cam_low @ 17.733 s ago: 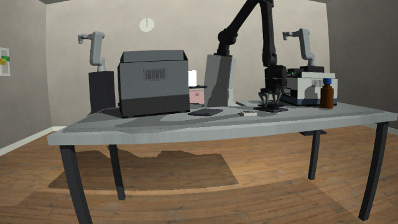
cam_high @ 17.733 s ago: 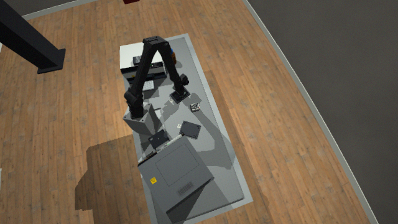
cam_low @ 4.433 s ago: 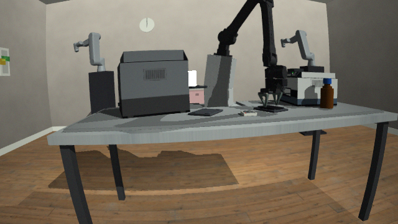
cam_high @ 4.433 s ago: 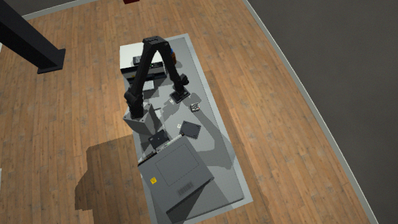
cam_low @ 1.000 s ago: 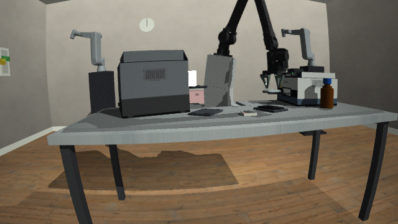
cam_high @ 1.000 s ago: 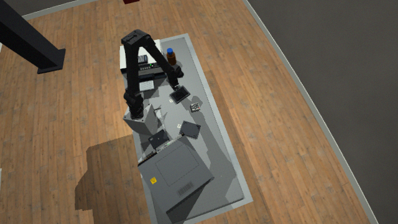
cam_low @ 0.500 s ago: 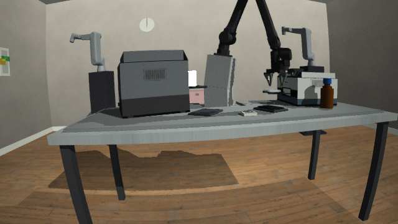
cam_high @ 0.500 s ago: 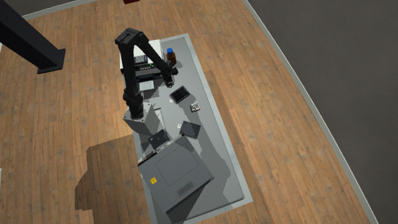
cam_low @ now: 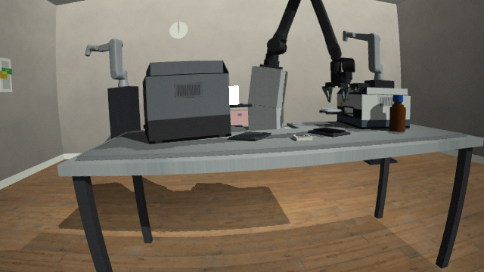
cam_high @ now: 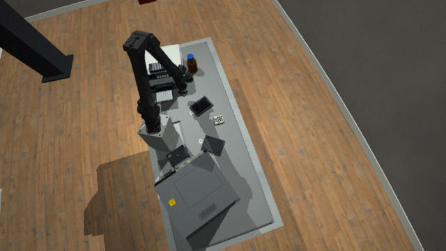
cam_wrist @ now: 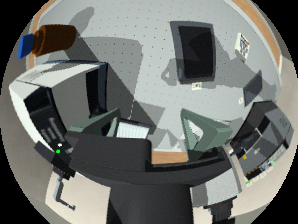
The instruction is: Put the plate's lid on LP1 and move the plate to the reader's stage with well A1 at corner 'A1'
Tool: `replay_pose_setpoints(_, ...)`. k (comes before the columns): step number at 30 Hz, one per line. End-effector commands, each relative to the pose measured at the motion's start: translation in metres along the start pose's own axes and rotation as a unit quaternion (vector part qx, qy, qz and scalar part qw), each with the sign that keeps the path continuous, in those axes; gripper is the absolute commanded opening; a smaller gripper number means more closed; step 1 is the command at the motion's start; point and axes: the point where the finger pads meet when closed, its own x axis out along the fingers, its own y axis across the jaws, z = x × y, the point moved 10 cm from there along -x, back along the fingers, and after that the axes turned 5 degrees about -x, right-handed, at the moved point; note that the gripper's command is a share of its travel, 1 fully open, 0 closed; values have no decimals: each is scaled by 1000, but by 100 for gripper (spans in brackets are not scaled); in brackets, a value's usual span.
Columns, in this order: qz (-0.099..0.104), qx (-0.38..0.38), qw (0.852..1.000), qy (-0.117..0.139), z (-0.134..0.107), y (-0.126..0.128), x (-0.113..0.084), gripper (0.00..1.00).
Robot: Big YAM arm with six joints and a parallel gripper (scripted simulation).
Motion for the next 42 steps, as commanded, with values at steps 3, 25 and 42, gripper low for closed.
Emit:
replay_pose_setpoints(3, 5, 61, 998, -12, -5, 13, -14, 100)
replay_pose_setpoints(25, 2, 92, 996, 0, -69, 52, -24, 100)
replay_pose_setpoints(42, 4, 138, 990, 0, -123, 76, -38, 100)
